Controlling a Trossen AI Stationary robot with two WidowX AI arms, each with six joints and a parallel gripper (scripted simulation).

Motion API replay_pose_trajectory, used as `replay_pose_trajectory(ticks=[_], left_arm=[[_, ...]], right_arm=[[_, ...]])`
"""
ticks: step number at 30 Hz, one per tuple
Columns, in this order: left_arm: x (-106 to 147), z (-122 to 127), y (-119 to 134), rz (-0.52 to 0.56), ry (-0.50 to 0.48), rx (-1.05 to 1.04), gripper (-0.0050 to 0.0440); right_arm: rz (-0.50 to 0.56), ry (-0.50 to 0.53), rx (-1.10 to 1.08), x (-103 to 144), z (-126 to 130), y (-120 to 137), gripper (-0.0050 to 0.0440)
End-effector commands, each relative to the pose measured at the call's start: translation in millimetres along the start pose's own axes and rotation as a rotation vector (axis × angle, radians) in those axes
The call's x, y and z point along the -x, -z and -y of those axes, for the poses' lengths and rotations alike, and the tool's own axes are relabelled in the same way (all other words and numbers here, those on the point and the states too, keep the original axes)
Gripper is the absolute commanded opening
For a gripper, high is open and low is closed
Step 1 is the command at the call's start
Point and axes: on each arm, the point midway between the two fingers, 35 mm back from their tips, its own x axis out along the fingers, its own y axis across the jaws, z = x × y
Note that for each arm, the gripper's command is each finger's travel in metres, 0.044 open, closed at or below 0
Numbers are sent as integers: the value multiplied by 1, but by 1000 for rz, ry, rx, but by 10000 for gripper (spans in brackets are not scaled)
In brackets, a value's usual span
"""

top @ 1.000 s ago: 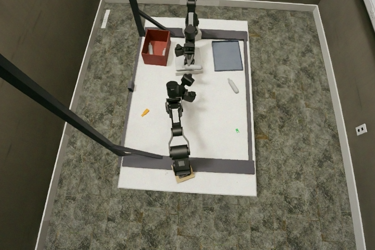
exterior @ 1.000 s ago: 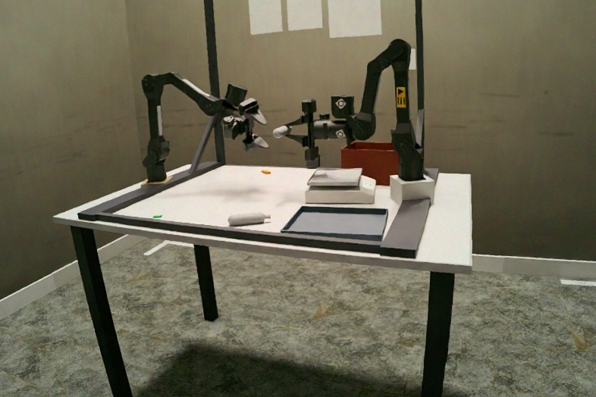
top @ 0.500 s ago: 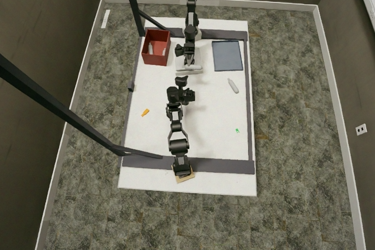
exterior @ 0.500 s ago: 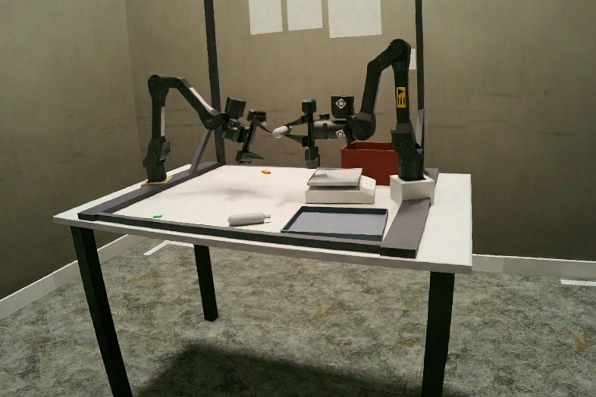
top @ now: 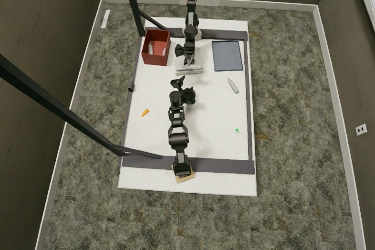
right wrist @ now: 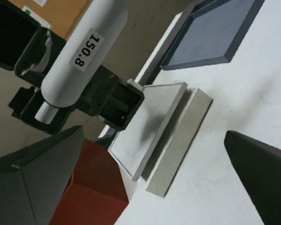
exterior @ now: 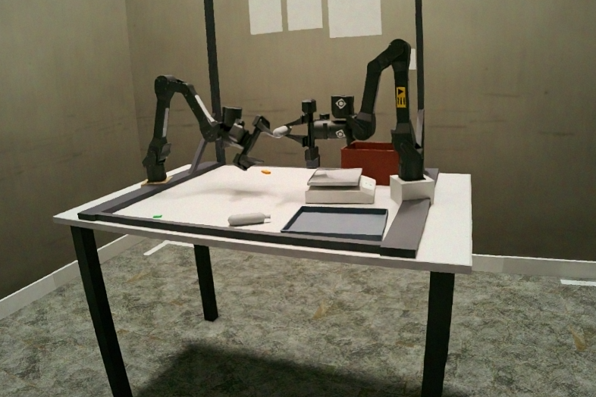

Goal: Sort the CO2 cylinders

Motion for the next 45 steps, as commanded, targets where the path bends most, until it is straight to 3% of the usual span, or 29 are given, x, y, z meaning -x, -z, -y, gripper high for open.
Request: replay_pose_trajectory(ticks=[1, 9, 23, 45], left_arm=[[-2, -11, 0, 0, -34, -1, -50], [-2, -11, 0, 0, -34, -1, -50], [-2, -11, 0, 0, -34, -1, -50], [-2, -11, 0, 0, -34, -1, -50]], right_arm=[[16, -83, 141, -4, 0, -2, 440], [27, -163, 340, -9, 2, -2, 440], [188, -444, 855, -16, -18, -25, 440], [192, -464, 927, -14, -17, -25, 440]])
